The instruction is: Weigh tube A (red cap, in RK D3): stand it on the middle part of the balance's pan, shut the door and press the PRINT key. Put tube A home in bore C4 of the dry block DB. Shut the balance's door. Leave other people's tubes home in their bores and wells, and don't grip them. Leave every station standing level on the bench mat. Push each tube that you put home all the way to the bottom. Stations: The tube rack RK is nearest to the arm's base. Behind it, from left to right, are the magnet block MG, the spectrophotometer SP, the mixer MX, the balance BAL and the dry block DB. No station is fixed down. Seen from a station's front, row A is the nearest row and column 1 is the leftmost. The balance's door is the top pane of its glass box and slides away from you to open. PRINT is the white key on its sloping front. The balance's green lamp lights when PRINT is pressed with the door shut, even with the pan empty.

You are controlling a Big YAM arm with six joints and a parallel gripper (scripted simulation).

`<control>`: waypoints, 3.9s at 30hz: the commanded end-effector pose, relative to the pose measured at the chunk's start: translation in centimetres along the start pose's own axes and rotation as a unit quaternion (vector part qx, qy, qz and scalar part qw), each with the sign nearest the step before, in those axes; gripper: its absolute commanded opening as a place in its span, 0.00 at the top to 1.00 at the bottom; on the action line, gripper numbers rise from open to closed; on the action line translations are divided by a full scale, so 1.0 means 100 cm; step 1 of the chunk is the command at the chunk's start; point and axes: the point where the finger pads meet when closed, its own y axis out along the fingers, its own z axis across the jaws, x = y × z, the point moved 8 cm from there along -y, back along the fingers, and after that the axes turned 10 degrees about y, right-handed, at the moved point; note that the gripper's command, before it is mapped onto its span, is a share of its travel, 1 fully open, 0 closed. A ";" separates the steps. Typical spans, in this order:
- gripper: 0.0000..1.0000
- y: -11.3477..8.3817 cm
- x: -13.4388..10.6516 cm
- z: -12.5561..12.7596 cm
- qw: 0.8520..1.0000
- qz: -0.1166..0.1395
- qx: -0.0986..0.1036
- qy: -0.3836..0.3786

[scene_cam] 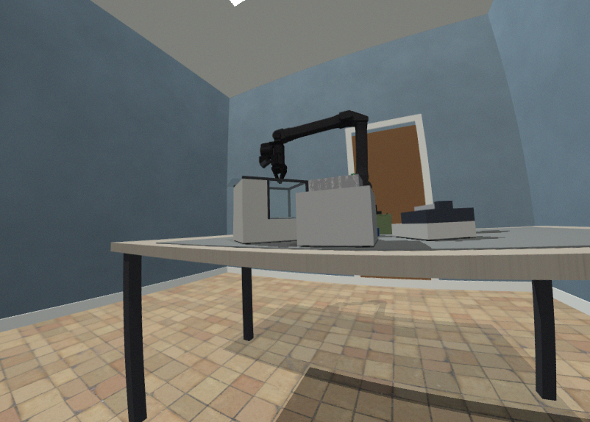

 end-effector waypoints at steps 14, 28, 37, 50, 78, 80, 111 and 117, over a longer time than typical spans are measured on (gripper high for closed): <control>0.70 -0.015 0.006 0.000 1.000 -0.017 0.003 0.000; 0.70 -0.021 0.009 0.024 0.999 -0.019 0.004 -0.044; 0.70 -0.019 -0.004 0.079 0.981 -0.018 0.004 -0.193; 0.70 -0.019 -0.016 0.128 0.929 -0.017 0.003 -0.369; 0.70 -0.018 -0.042 0.224 0.702 -0.017 0.001 -0.712; 0.70 -0.018 -0.044 0.233 0.690 -0.017 0.001 -0.724; 0.70 -0.016 -0.061 0.314 0.451 -0.015 -0.002 -0.892; 0.70 0.014 -0.067 0.307 0.451 0.002 0.003 -0.892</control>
